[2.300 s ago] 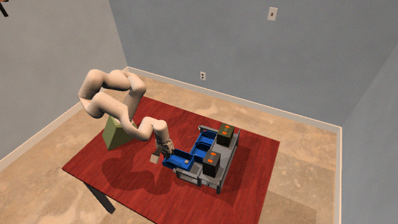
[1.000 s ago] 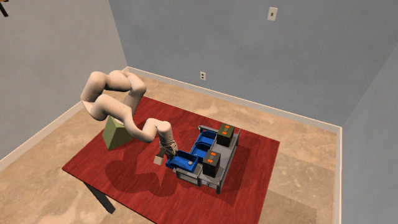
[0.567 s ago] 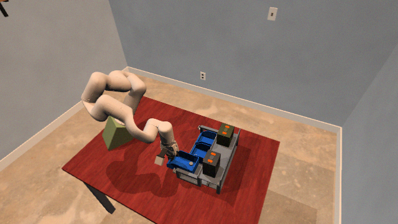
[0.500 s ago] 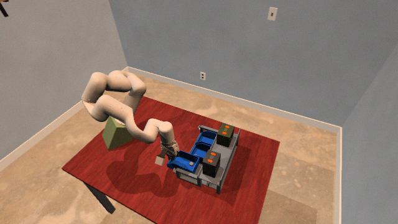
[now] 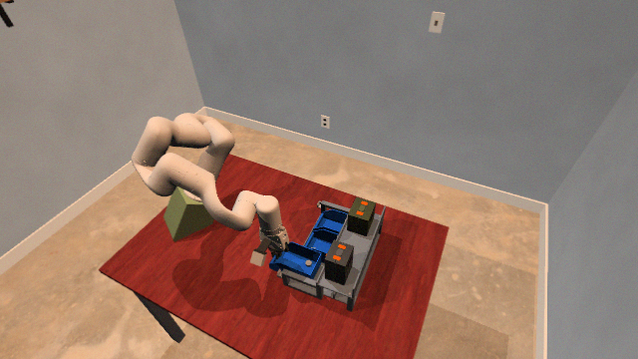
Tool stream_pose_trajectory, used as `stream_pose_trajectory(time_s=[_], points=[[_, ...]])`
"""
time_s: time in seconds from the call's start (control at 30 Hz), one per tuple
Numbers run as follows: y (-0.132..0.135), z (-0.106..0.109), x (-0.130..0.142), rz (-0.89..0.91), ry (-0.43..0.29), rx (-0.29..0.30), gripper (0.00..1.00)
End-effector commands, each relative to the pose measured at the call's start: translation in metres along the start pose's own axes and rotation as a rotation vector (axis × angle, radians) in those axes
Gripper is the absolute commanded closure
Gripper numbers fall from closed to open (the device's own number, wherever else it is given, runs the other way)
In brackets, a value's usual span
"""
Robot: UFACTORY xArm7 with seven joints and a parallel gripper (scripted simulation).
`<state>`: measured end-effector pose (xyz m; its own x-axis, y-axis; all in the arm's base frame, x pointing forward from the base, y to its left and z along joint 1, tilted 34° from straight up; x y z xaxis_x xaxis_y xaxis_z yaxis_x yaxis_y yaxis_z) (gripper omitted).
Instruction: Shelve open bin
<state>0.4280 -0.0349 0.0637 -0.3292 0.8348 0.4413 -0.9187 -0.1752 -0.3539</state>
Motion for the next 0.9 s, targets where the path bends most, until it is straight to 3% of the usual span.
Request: stream_pose_trajectory(time_s=[0.0, 0.87], points=[[-0.0056, 0.0013, -0.0011, 0.000, 0.002, -0.003, 1.00], [-0.0154, 0.0013, -0.0022, 0.000, 0.002, -0.003, 1.00]])
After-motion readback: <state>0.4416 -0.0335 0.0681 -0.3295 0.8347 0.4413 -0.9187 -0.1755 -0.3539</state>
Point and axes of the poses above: the point where the finger pads meet when closed, its own z axis back along the fingers, its own y axis across the jaws, x = y × z, the point moved 4 cm from there along z, back along the fingers, and after that the axes turned 6 degrees about z, right-handed, at the moved point
